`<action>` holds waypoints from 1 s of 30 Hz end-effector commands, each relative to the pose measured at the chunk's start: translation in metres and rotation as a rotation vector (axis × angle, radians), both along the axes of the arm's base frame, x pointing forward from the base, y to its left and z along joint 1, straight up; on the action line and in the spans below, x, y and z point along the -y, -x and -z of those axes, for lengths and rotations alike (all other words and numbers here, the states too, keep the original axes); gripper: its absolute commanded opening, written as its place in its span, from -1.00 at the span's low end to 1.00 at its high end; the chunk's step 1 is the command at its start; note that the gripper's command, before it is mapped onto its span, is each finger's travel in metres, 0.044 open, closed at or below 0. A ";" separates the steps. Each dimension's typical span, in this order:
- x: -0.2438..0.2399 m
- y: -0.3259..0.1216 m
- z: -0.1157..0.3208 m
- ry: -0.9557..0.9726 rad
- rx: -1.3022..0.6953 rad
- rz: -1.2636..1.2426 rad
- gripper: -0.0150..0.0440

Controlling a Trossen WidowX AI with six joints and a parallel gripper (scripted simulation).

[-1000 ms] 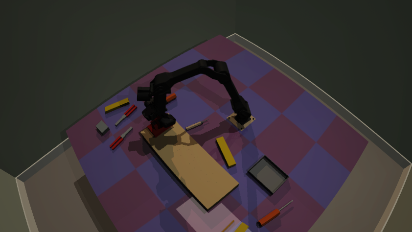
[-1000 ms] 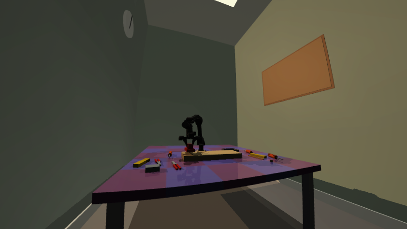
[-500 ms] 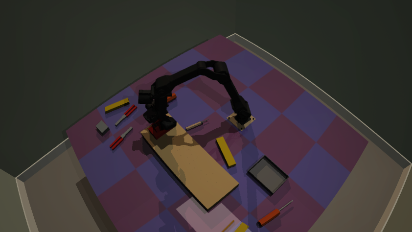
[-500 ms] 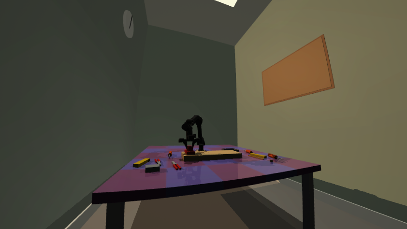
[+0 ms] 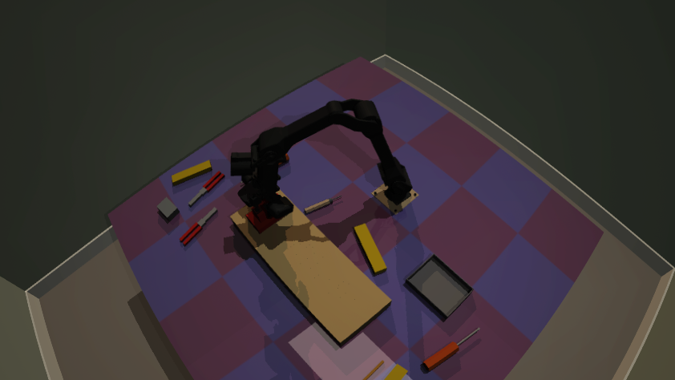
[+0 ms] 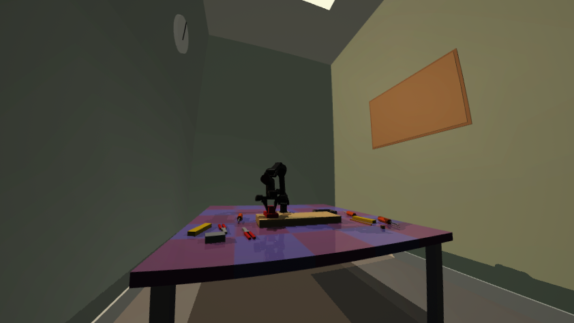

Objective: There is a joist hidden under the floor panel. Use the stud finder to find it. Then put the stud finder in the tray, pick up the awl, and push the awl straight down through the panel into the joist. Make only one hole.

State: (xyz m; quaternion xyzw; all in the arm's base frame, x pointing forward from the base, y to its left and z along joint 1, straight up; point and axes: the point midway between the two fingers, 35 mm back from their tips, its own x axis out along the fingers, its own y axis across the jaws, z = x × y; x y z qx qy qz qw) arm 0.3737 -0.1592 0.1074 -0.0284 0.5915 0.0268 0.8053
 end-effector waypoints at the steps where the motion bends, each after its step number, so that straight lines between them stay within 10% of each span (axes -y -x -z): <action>1: -0.013 0.002 0.001 -0.001 -0.002 -0.001 -0.49; 30: -0.093 0.008 0.002 -0.008 -0.002 -0.001 -0.49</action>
